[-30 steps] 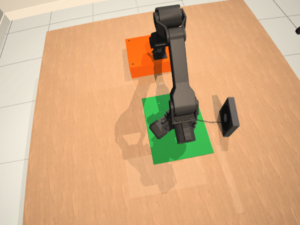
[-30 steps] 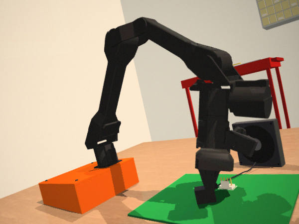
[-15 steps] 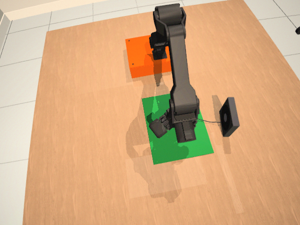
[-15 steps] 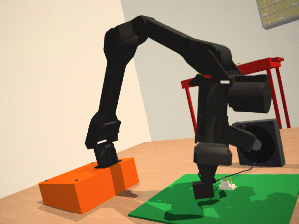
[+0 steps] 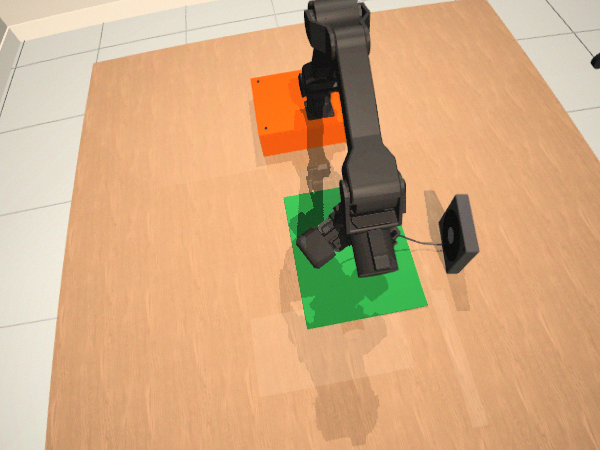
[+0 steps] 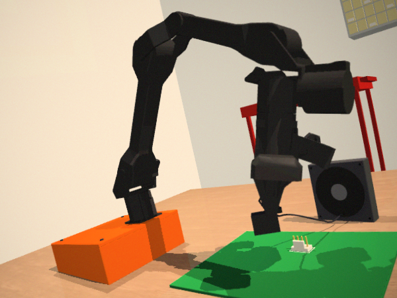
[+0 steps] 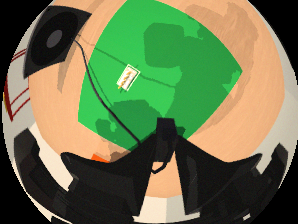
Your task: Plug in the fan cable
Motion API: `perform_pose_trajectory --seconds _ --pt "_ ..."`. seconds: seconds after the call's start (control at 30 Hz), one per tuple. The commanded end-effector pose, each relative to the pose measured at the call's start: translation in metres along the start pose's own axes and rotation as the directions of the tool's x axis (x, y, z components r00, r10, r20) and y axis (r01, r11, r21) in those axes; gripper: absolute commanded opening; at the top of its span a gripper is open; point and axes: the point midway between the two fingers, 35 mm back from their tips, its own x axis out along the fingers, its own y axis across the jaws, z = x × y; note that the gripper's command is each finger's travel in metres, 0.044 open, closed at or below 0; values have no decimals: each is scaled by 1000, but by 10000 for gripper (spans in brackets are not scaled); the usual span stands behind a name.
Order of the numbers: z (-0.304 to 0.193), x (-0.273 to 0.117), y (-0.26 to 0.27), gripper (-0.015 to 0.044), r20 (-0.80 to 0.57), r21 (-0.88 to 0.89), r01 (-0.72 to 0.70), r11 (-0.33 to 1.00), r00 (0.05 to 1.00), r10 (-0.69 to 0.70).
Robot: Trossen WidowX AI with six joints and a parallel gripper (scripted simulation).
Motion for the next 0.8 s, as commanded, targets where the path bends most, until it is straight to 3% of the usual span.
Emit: perform_pose_trajectory --seconds 0.0,0.4,0.77 --pt "-3 -16 0 0 9 -2 2 1000 1000 -2" --pt "-10 -40 2 0 13 -17 1 1000 1000 -1" --pt "21 -48 8 0 85 -234 27 972 996 -7"
